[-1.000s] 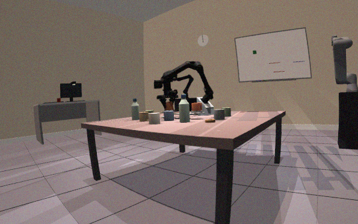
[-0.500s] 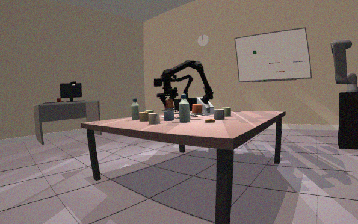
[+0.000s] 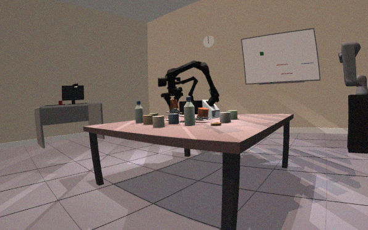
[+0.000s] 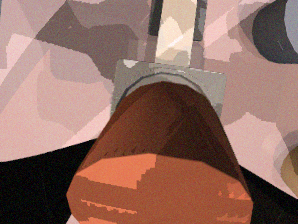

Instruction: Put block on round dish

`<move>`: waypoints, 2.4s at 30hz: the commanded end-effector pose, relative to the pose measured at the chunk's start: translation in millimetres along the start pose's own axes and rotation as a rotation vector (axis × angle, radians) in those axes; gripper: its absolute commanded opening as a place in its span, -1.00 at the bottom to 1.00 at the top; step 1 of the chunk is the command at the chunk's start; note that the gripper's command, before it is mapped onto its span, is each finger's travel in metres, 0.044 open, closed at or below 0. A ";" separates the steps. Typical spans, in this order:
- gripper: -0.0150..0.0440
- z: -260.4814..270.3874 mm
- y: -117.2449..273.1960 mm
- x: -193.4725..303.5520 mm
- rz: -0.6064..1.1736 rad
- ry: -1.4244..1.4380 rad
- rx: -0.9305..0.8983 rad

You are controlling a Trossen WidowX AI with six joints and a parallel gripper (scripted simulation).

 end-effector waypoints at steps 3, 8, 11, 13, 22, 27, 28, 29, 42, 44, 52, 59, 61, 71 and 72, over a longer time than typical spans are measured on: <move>-0.49 -1.7 15.4 4.8 0.026 0.010 0.016; -0.49 -1.1 21.9 4.5 0.026 0.010 0.015; -0.49 -0.7 25.8 4.3 0.025 0.010 0.015; -0.49 -0.4 28.4 4.1 0.025 0.010 0.015; -0.49 1.1 39.8 3.2 0.025 0.010 0.015; -0.49 2.1 46.0 2.6 0.025 0.010 0.015; -0.49 2.3 47.2 2.5 0.024 0.010 0.014; -0.49 2.5 48.5 2.4 0.024 0.010 0.014; -0.49 5.0 53.7 0.1 0.013 0.004 0.009; -0.49 5.0 53.7 0.1 0.013 0.004 0.009; -0.49 5.0 53.7 0.1 0.013 0.004 0.009; -0.49 5.0 53.7 0.1 0.013 0.004 0.009; -0.49 5.0 53.7 0.1 0.013 0.004 0.009; -0.49 5.0 53.7 0.1 0.013 0.004 0.009; -0.49 5.0 53.7 0.1 0.013 0.004 0.009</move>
Point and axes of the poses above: the point midway between the two fingers, 35 mm back from their tips, its own y axis back along the fingers, its own z axis across the jaws, x = y × z, the point moved 5 cm from there along y, back along the fingers, and after that the axes turned 1 degree about -y, right-handed, at the moved point
